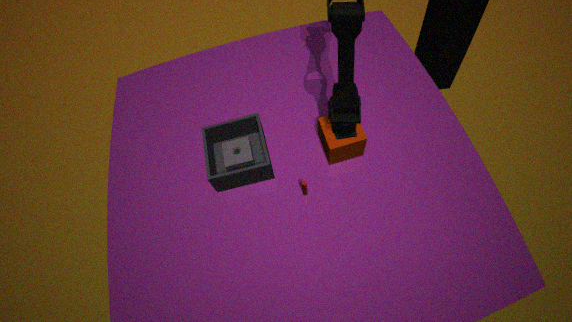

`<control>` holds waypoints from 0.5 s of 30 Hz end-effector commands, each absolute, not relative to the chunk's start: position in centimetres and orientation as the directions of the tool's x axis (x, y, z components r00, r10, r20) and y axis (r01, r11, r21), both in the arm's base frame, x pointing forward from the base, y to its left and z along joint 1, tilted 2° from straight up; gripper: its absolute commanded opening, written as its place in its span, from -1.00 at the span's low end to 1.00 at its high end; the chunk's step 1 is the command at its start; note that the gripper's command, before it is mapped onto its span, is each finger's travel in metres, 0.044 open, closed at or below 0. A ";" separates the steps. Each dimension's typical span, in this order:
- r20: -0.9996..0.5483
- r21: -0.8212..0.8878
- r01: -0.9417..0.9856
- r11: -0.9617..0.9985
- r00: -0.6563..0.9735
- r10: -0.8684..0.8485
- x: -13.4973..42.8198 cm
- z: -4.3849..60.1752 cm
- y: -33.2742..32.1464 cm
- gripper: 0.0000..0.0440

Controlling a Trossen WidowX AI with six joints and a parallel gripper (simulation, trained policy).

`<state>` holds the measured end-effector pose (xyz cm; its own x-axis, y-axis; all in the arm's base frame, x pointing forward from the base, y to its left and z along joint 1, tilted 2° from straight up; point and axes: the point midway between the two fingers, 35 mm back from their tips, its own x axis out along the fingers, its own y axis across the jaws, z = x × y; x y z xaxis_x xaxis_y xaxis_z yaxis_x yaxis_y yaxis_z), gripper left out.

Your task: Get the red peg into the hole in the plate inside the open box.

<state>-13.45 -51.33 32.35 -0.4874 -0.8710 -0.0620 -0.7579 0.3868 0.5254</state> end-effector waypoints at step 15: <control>-0.352 0.779 -0.612 -0.134 -0.250 -0.902 4.1 25.4 -51.2 1.00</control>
